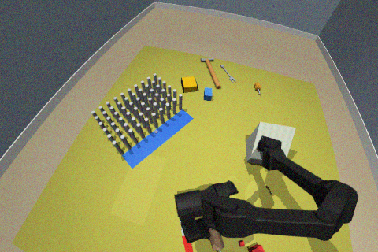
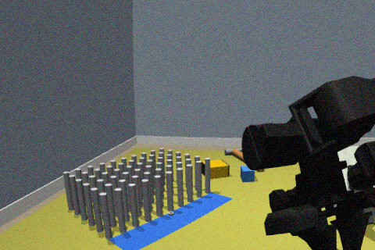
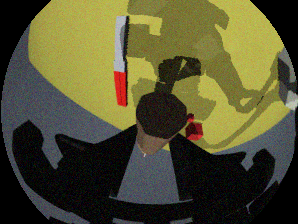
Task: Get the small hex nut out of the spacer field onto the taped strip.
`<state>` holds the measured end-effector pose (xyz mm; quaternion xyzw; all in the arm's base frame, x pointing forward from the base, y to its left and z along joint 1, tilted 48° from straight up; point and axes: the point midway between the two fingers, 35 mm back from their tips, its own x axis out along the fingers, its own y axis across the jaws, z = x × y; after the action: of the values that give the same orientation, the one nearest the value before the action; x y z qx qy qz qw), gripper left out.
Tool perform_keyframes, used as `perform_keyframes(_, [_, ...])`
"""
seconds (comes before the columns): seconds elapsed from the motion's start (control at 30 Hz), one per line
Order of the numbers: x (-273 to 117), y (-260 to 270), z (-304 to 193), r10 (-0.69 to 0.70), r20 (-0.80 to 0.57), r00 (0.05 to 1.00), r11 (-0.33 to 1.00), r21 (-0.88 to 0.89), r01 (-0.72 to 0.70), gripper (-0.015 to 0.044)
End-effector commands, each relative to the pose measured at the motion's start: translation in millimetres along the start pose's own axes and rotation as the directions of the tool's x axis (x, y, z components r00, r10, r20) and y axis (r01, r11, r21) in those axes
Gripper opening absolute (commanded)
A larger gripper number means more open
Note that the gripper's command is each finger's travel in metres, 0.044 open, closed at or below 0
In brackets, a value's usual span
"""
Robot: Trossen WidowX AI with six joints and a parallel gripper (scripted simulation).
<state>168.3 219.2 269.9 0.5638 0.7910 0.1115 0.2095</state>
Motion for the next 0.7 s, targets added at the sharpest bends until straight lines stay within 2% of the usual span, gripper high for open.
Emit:
perform_keyframes(0.0, [1.0, 0.0, 0.9, 0.0, 0.002, 1.0, 1.0, 0.001, 0.0, 0.0])
perform_keyframes(0.67, [7.7, 0.0, 7.7, -0.006, 0.01, 1.0, 1.0, 0.0, 0.006, 0.0])
